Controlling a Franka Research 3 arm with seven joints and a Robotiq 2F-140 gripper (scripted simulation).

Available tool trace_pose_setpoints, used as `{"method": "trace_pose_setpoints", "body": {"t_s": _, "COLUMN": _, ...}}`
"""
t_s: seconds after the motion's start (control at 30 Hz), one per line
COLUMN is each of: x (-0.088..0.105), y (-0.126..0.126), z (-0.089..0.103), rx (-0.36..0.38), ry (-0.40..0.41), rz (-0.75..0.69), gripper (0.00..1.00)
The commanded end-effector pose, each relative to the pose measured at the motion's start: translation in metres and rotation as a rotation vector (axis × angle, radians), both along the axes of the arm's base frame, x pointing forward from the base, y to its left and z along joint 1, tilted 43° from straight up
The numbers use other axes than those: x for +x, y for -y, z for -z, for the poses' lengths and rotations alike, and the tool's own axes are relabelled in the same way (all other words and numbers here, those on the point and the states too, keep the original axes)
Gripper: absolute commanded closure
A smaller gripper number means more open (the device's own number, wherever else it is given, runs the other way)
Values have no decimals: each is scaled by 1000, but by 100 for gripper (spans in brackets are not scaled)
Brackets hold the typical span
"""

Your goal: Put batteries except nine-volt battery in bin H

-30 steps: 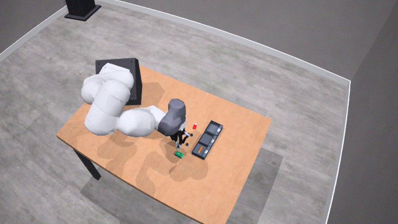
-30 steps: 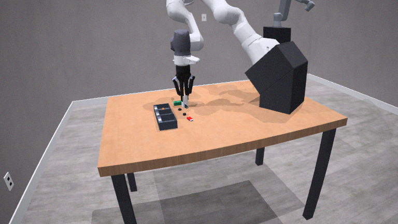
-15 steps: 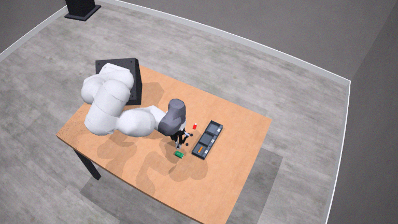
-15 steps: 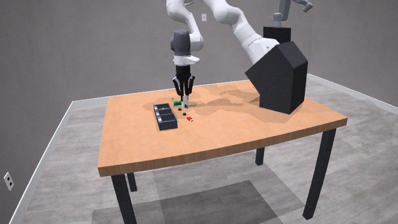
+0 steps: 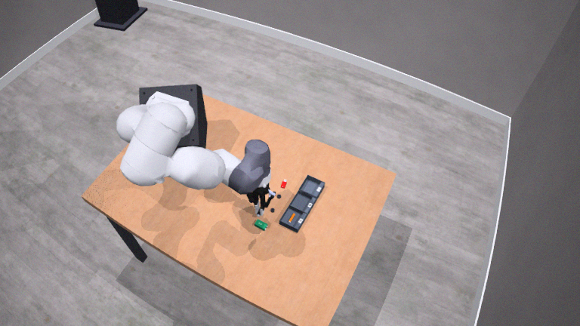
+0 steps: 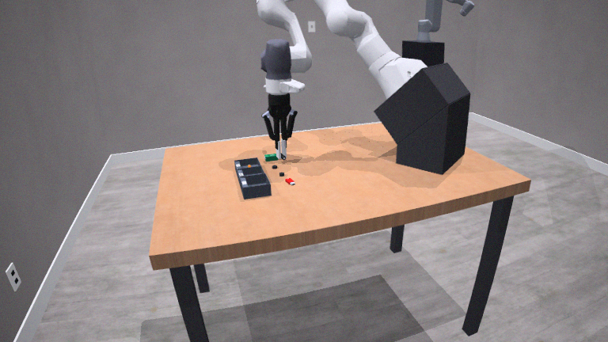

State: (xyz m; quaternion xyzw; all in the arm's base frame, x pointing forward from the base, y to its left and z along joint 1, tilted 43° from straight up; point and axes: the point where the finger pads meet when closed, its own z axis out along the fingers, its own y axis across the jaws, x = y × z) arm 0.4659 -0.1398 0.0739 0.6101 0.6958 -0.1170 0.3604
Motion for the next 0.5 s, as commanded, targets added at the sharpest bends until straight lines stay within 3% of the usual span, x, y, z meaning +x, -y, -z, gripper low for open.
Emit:
{"method": "trace_pose_setpoints", "body": {"t_s": 0.0, "x": -5, "y": -12, "z": -6, "rx": 14, "ry": -13, "rz": -9, "gripper": 95}}
{"method": "trace_pose_setpoints", "body": {"t_s": 0.23, "x": -13, "y": -26, "z": -23, "rx": 14, "ry": -13, "rz": -9, "gripper": 95}}
{"method": "trace_pose_setpoints", "body": {"t_s": 0.47, "x": -14, "y": -28, "z": -26, "rx": 14, "ry": -13, "rz": -9, "gripper": 95}}
